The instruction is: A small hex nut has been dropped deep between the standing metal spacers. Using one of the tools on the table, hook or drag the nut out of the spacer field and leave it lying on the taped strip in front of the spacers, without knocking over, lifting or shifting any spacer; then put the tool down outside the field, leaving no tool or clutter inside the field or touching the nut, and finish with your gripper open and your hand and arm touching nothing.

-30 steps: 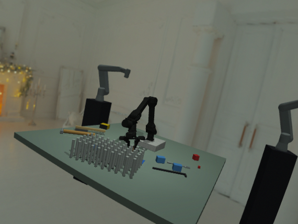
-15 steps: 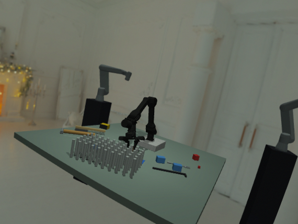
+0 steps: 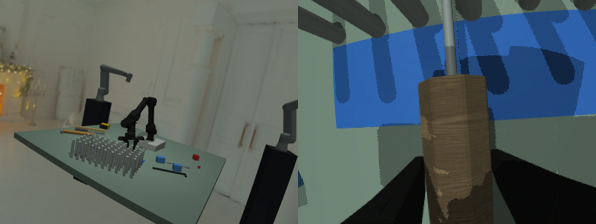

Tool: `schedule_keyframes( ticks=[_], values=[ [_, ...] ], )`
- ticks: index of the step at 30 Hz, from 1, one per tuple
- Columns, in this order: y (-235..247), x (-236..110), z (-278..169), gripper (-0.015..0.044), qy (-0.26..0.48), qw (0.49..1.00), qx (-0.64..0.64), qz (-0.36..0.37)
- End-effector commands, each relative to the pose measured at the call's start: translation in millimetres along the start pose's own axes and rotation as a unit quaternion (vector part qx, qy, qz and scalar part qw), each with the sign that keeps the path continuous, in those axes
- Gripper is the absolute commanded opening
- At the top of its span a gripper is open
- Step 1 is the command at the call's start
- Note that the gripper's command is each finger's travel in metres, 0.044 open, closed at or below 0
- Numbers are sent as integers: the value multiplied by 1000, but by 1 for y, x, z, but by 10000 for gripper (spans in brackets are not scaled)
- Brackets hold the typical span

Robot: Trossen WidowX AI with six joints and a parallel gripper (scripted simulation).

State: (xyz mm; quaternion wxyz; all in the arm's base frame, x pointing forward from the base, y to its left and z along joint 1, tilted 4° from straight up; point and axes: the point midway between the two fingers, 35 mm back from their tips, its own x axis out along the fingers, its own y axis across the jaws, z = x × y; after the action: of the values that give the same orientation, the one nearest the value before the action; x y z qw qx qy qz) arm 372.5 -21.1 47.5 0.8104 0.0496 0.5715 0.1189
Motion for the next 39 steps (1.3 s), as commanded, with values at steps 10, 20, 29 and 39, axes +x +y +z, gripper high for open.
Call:
schedule_keyframes(
  ticks=[10, 20, 29, 39],
  values=[
    [-2, 0, 9, 0, -5, 1000, 1, -3],
    [-4, 8, 7, 0, -5, 1000, 1, -3],
    [-7, 17, 4, 0, -5, 1000, 0, -3],
    [-6, 18, 1, 0, -5, 1000, 1, -3]
  ],
)
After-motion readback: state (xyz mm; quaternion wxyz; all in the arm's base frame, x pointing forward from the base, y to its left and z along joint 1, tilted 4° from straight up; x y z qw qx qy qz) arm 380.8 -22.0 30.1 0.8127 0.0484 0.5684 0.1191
